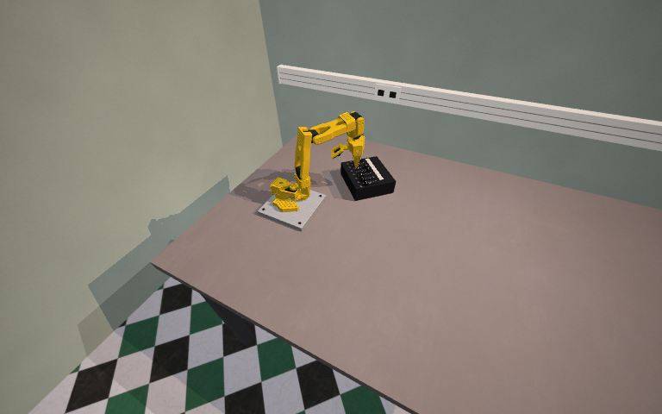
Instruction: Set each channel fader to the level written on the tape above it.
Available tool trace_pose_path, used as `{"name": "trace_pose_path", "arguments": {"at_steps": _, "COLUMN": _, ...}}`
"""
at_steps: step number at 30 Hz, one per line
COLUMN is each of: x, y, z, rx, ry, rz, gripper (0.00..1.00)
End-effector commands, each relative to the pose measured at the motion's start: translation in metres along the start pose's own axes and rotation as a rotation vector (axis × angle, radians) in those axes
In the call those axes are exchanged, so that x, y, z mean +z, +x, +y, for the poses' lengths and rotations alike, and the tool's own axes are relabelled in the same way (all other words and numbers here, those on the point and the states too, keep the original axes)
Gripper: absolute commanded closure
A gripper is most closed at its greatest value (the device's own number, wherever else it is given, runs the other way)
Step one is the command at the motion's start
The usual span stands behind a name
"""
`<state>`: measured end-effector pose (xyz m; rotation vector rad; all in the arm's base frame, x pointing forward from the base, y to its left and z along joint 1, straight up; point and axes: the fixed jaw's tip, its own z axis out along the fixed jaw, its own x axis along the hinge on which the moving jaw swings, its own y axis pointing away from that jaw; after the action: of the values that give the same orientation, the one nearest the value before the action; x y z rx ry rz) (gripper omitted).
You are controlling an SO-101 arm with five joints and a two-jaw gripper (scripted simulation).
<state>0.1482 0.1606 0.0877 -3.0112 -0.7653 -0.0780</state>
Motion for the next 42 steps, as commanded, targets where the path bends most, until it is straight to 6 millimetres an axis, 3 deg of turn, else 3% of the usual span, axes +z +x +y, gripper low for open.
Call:
{"name": "trace_pose_path", "arguments": {"at_steps": 1, "x": -0.001, "y": -0.0005, "z": 0.0028, "rx": -0.104, "ry": 0.002, "rz": 0.004, "gripper": 1.0}}
{"name": "trace_pose_path", "arguments": {"at_steps": 14, "x": -0.0003, "y": -0.0002, "z": 0.0033, "rx": -0.554, "ry": 0.0, "rz": -0.007, "gripper": 1.0}}
{"name": "trace_pose_path", "arguments": {"at_steps": 42, "x": 0.0009, "y": -0.0014, "z": 0.0018, "rx": -1.171, "ry": 0.006, "rz": -0.024, "gripper": 1.0}}
